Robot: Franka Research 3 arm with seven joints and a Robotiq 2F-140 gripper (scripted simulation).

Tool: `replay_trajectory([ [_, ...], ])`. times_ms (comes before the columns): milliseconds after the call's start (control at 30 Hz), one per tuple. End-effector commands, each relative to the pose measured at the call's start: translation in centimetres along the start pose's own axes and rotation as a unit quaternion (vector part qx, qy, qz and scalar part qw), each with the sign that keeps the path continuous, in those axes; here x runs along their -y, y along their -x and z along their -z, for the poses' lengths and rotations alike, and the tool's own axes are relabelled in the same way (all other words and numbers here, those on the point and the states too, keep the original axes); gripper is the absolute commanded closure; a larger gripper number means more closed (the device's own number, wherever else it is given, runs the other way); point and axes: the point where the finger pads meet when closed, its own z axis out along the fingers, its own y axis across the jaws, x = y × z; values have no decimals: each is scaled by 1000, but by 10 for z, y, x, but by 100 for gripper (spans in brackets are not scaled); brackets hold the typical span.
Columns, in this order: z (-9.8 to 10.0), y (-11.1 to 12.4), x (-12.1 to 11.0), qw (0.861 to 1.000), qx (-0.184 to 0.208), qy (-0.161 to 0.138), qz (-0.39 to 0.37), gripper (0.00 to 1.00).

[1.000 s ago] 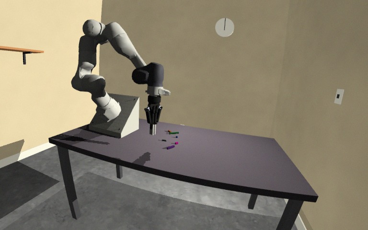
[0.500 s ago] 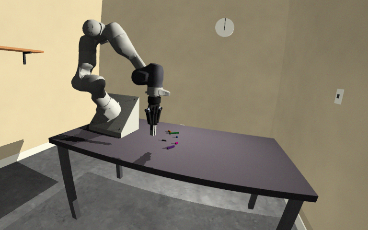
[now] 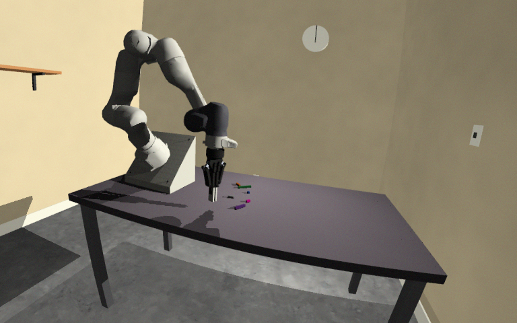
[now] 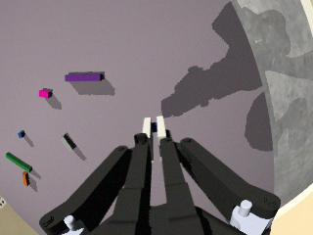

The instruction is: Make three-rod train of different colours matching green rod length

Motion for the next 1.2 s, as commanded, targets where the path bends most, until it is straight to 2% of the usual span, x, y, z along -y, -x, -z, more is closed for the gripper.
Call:
replay_trajectory([
  [0, -6, -8, 5, 1000, -13, -5, 5, 97],
  [300, -28, -9, 5, 1000, -13, -5, 5, 97],
  [1167, -29, -9, 5, 1000, -13, -5, 5, 97],
])
